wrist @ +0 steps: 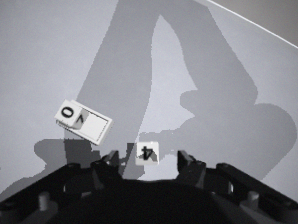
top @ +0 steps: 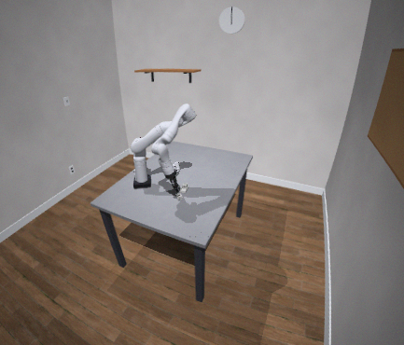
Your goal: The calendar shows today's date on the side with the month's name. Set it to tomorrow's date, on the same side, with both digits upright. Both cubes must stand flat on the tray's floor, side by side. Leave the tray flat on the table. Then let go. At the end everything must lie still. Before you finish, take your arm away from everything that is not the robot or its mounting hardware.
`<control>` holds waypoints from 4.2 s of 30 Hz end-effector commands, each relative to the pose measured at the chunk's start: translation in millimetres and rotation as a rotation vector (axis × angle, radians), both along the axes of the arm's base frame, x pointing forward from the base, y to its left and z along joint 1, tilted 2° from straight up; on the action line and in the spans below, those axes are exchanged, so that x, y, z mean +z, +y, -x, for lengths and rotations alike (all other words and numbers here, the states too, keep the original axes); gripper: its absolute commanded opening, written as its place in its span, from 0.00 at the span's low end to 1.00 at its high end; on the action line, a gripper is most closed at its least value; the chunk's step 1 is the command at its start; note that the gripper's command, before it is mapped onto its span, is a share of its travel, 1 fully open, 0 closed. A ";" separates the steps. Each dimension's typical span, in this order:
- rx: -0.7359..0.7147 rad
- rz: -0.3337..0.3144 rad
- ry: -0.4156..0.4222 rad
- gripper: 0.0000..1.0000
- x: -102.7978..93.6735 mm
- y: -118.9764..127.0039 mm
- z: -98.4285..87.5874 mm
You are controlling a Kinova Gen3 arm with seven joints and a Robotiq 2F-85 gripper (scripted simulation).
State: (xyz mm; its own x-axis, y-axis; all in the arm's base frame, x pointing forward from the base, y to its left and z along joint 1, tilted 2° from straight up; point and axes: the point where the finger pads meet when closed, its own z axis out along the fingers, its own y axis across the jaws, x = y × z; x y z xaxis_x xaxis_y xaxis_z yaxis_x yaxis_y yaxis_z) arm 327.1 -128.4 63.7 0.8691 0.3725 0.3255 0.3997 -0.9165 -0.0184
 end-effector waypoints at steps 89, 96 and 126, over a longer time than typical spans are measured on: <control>-0.040 0.131 0.275 1.00 4.9 6.5 -9.9; -0.124 0.117 0.282 1.00 5.5 6.2 -9.6; -1.012 -0.039 0.331 1.00 12.4 5.1 -7.9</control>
State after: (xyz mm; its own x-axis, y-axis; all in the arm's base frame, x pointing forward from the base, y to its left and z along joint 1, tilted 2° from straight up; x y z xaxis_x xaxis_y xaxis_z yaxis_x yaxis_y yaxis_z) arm 335.7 -122.6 76.7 0.8217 -0.5698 0.0140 -0.5693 -0.8216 -0.0282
